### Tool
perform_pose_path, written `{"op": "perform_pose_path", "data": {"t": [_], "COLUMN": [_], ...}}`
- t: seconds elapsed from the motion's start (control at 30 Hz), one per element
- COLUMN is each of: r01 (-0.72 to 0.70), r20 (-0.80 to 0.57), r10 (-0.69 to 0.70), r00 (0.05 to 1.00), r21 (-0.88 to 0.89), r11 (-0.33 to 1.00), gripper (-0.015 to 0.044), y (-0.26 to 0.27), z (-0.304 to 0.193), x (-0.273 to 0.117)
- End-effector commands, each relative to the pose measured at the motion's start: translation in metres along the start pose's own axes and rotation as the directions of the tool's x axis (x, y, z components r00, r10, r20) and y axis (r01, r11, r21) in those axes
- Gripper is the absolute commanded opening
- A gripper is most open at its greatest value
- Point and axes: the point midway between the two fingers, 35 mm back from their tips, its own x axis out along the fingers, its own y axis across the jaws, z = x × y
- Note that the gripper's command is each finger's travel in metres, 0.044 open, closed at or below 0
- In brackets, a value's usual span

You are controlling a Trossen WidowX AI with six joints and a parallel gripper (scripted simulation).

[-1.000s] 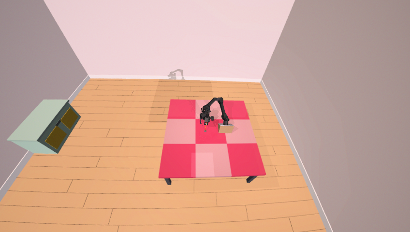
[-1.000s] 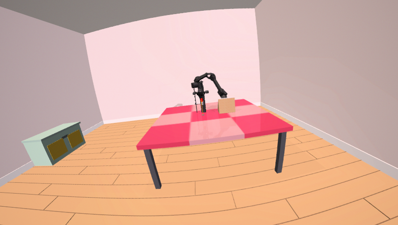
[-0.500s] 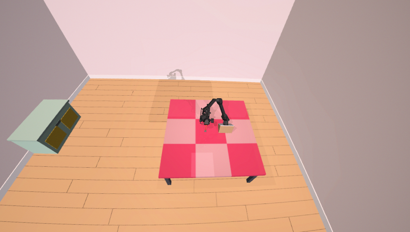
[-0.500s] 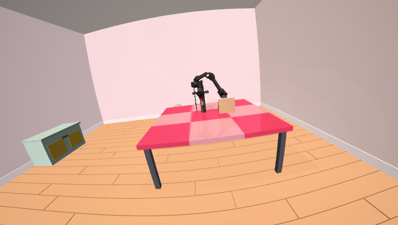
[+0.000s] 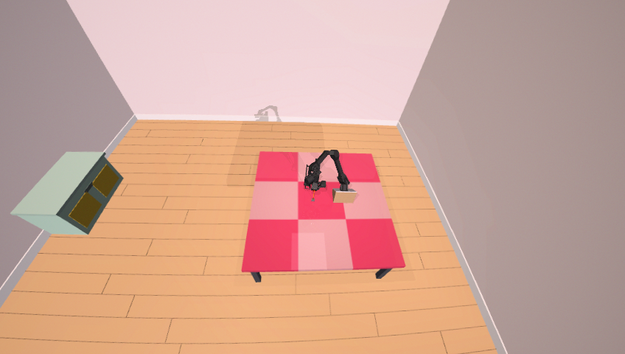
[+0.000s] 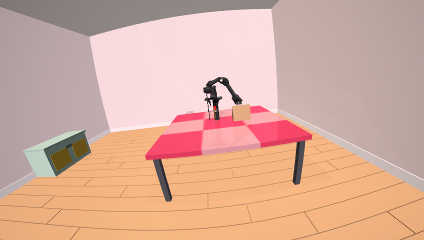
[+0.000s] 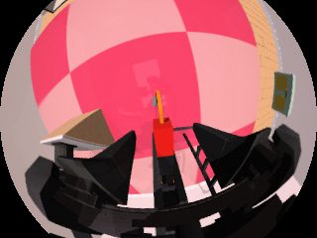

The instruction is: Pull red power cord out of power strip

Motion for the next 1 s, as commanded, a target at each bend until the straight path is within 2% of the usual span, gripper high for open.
{"op": "perform_pose_path", "data": {"t": [0.0,0.17,0.97], "r01": [0.003,0.003,0.003], "r20": [0.002,0.004,0.004], "r10": [-0.003,-0.003,-0.003], "r00": [1.0,1.0,1.0], "r21": [0.002,0.003,0.003], "r11": [1.0,1.0,1.0], "gripper": [0.044,0.044,0.044], "y": [-0.001,0.0,0.0], "z": [0.017,0.057,0.057], "x": [-0.004,-0.012,-0.012]}}
